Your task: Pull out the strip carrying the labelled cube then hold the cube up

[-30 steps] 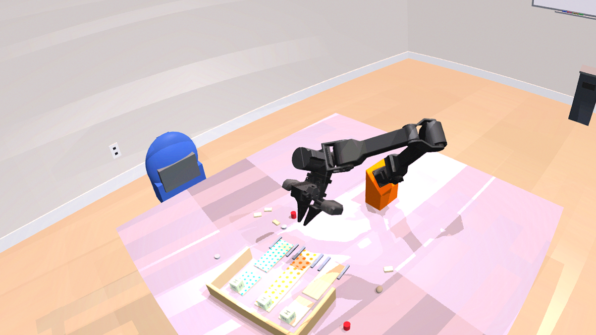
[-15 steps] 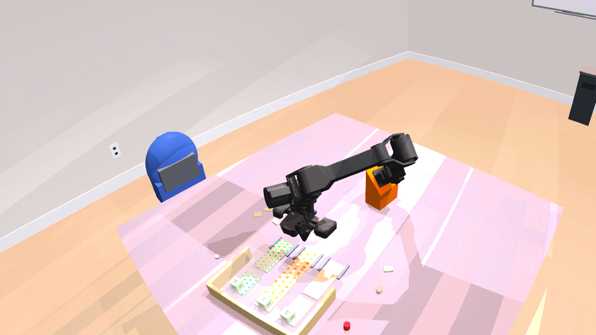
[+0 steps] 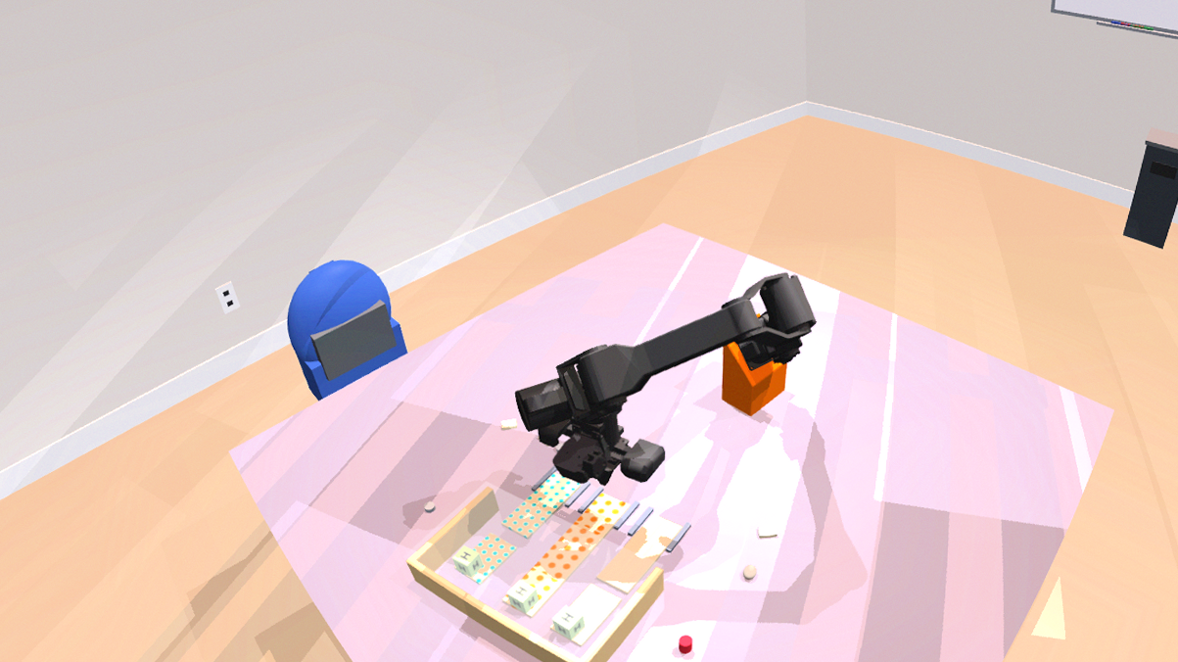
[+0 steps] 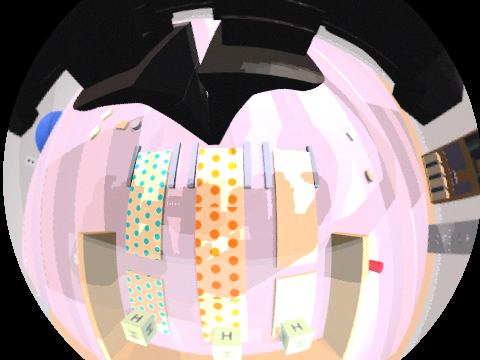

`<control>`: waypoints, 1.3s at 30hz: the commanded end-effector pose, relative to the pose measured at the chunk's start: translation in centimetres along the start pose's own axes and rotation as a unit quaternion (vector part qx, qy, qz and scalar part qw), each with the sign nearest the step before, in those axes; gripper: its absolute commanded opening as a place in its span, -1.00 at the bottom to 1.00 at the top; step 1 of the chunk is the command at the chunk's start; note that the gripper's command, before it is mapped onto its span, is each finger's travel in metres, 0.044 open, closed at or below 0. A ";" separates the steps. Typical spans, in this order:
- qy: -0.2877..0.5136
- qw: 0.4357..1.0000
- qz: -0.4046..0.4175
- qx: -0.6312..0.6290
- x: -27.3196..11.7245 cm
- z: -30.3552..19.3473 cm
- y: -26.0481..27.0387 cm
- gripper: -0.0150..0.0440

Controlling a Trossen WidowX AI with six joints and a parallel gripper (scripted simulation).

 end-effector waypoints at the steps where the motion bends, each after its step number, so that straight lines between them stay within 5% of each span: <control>1: 0.003 1.000 -0.001 0.002 0.8 0.0 -0.1 -0.49; 39: 0.002 1.000 0.001 0.002 6.1 0.1 -0.1 -0.49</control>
Point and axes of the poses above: the point midway between the two fingers, 35 mm back from their tips, its own x axis out along the fingers, its own y axis across the jaws, z = x × y, the point moved 9 cm from there along -x, back along the fingers, and after that the axes turned 10 degrees about -x, right-handed, at the moved point
